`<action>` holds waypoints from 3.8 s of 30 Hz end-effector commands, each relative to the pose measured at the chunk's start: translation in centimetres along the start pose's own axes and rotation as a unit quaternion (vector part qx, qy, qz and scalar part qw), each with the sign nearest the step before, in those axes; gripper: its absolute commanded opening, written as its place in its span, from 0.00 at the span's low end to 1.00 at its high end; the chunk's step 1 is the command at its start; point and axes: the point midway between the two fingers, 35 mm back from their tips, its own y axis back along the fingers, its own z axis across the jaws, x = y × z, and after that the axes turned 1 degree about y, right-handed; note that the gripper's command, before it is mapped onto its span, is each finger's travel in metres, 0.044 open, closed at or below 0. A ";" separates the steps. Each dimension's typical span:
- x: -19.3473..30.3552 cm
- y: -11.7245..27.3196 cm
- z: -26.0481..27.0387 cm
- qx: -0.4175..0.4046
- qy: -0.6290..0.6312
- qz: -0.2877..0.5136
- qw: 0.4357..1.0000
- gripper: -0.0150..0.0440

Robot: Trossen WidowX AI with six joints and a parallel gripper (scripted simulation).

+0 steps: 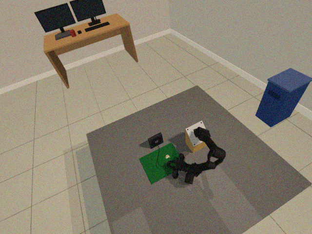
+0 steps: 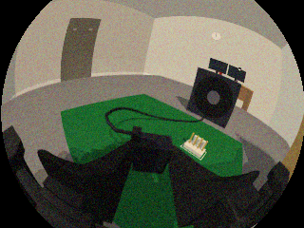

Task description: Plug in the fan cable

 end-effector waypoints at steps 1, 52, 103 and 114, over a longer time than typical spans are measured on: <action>0.0 0.0 0.0 0.000 0.000 0.000 1.000 0.25; -0.8 3.0 0.3 0.001 -0.001 0.003 1.000 0.60; -3.2 6.2 -3.5 0.177 0.081 0.220 0.956 0.60; -2.9 5.8 -3.9 0.192 0.091 0.342 0.915 0.60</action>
